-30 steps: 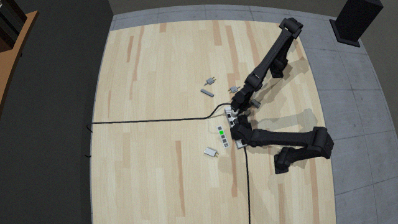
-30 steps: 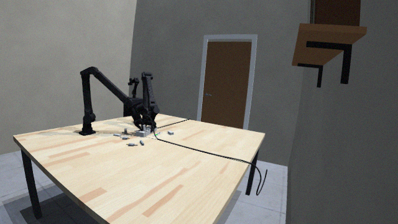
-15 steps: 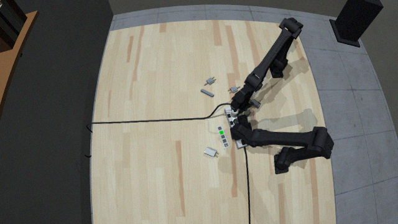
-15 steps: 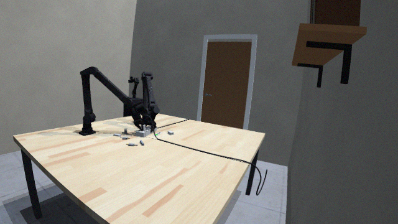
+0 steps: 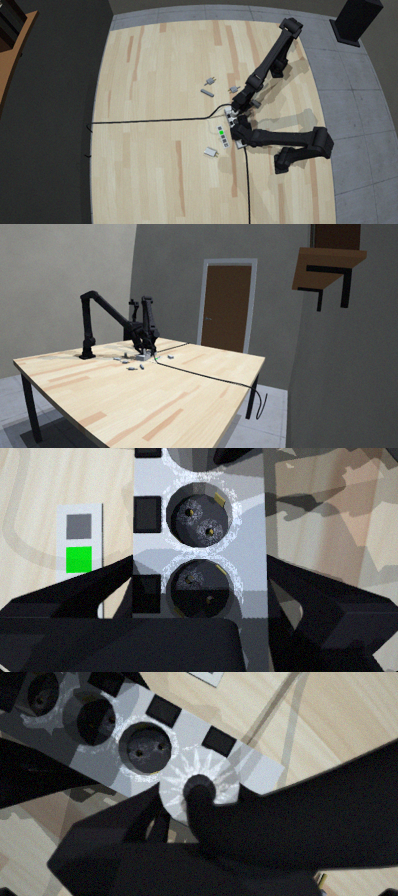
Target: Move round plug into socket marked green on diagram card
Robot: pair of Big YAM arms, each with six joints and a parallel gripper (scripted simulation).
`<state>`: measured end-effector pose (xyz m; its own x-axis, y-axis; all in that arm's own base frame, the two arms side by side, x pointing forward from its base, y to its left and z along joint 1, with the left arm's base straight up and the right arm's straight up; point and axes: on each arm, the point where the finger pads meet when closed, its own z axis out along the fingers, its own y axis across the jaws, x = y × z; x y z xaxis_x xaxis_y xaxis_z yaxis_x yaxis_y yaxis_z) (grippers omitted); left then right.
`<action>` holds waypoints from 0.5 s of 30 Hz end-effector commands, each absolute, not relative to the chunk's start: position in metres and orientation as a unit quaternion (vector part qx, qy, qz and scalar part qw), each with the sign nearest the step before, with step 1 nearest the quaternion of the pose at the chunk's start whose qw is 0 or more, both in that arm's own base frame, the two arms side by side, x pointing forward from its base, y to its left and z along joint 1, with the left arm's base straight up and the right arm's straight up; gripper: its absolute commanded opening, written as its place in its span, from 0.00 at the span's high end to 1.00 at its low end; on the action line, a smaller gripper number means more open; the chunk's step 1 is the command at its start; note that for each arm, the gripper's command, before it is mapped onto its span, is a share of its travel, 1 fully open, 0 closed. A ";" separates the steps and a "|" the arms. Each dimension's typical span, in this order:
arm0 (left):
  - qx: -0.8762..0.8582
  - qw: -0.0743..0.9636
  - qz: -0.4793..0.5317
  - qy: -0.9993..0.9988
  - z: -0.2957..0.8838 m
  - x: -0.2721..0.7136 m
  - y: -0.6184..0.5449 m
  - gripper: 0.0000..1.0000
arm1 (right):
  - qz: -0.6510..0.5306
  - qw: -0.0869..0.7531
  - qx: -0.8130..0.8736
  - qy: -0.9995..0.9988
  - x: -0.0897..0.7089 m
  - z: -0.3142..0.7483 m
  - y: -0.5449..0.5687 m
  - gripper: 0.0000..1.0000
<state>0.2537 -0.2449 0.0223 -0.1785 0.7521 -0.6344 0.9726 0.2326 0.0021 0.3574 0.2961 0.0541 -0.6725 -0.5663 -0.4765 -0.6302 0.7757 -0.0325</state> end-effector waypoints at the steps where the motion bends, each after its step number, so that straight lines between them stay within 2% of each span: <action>1: 0.580 0.249 -0.211 0.746 0.011 0.246 -0.243 0.27 | 0.106 0.276 -0.322 0.900 0.377 0.092 0.311 0.68; 6: 0.579 0.236 -0.210 0.752 0.002 0.240 -0.238 0.27 | 0.137 0.271 -0.313 0.900 0.385 0.105 0.313 0.68; 15: 0.578 0.227 -0.210 0.755 -0.004 0.236 -0.235 0.27 | 0.086 0.319 -0.328 0.885 0.381 0.115 0.319 0.68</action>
<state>0.2534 -0.2452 0.0229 -0.1744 0.7488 -0.6394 0.9734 0.2289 0.0025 0.3579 0.2951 0.0559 -0.6799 -0.5548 -0.4795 -0.6315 0.7754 -0.0017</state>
